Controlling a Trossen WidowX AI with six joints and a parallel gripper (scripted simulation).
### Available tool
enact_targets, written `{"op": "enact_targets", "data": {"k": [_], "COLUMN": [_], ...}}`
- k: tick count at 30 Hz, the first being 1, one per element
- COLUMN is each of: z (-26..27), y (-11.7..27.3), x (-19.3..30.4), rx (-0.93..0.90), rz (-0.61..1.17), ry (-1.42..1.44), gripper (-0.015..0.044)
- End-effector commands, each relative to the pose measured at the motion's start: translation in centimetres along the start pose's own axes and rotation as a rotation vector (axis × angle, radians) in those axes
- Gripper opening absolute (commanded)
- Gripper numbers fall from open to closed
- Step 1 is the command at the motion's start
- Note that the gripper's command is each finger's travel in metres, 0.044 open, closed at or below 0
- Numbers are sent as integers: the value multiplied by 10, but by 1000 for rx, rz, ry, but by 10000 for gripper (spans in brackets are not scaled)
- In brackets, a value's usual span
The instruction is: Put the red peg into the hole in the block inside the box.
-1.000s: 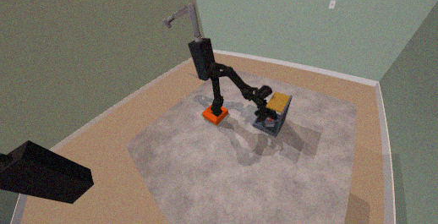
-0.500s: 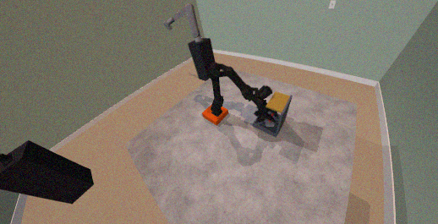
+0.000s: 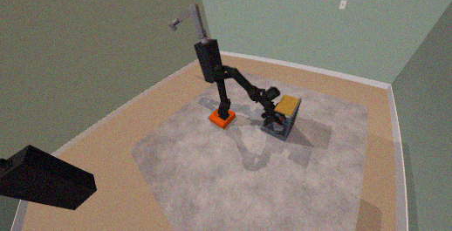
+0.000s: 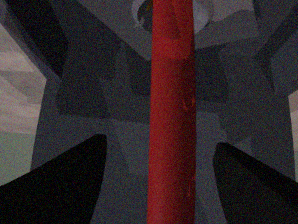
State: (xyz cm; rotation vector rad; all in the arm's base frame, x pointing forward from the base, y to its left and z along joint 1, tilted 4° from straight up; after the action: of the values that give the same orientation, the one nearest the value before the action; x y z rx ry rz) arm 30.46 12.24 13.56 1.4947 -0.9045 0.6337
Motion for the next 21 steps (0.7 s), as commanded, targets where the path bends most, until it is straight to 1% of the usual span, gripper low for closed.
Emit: {"op": "enact_targets", "data": {"k": [1,21], "z": [-2,-2], "y": [7,34], "x": [6,15], "rx": [5,2], "rz": [11,-4], "ry": [-9,-2], "gripper": [220,220]}}
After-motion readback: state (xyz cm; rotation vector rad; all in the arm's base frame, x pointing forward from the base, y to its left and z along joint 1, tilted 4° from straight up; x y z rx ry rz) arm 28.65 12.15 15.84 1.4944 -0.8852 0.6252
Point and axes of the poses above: the point midway between the two fingers, 35 mm back from their tips, its own y axis back along the fingers, its own z axis across the jaws, x = y × z, the point moved 7 cm from there along y, back along the fingers, and after that the axes turned 7 degrees about -y, right-handed, at the moved point
